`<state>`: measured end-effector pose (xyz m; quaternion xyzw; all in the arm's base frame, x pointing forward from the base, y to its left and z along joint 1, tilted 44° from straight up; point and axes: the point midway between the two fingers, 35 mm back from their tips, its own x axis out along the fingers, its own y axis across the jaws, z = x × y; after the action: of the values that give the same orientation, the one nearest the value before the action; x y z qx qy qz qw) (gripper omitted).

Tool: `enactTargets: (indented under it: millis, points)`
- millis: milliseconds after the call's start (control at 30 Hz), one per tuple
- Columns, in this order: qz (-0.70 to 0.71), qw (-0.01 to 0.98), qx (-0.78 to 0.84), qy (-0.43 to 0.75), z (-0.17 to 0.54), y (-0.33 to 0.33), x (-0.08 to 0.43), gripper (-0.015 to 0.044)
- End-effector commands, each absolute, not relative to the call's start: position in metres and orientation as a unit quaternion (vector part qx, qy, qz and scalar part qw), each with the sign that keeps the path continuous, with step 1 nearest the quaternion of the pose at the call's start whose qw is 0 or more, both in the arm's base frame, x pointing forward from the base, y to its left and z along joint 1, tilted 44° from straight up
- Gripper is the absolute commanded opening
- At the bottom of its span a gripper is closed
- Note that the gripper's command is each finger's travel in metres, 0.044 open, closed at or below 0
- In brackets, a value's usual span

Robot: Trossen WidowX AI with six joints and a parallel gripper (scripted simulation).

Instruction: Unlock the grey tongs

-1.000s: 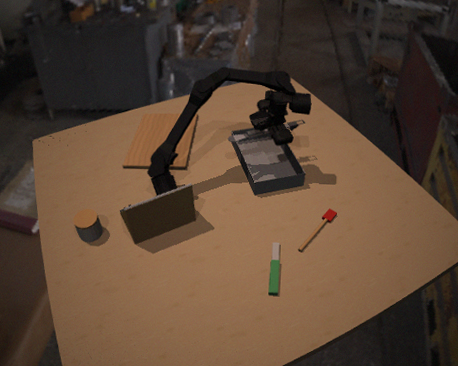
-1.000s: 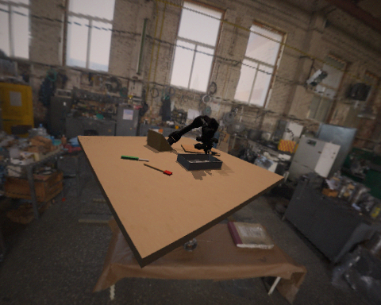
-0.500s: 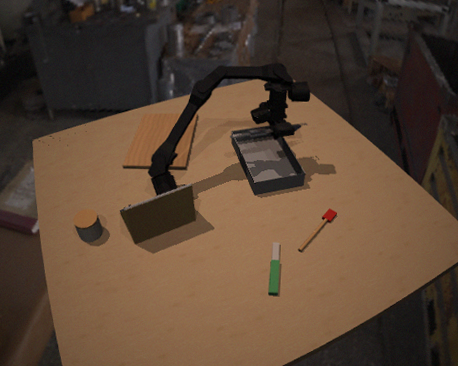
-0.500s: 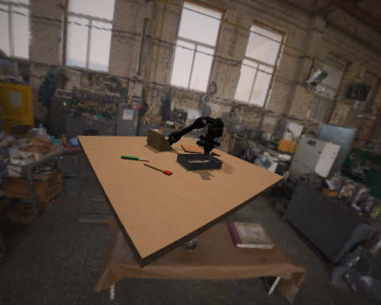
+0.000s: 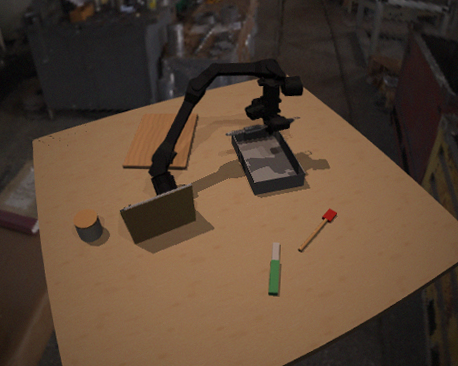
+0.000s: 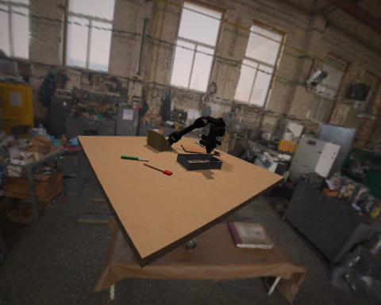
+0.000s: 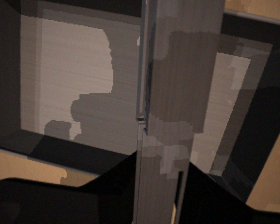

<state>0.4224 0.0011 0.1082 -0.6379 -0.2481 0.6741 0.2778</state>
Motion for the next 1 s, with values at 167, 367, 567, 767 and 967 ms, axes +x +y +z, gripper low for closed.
enactTargets:
  millis: [167, 367, 567, 767, 967]
  points:
    - [0.631, 0.220, -0.680, -0.302, 0.165, 0.025, 0.406, -0.0150]
    - [0.605, 0.182, -0.699, -0.335, 0.193, 0.041, 0.391, -0.0150]
    - [0.577, 0.143, -0.715, -0.368, 0.221, 0.057, 0.373, -0.0150]
    - [0.547, 0.105, -0.728, -0.400, 0.245, 0.072, 0.353, -0.0150]
    - [0.517, 0.069, -0.738, -0.428, 0.266, 0.085, 0.332, -0.0150]
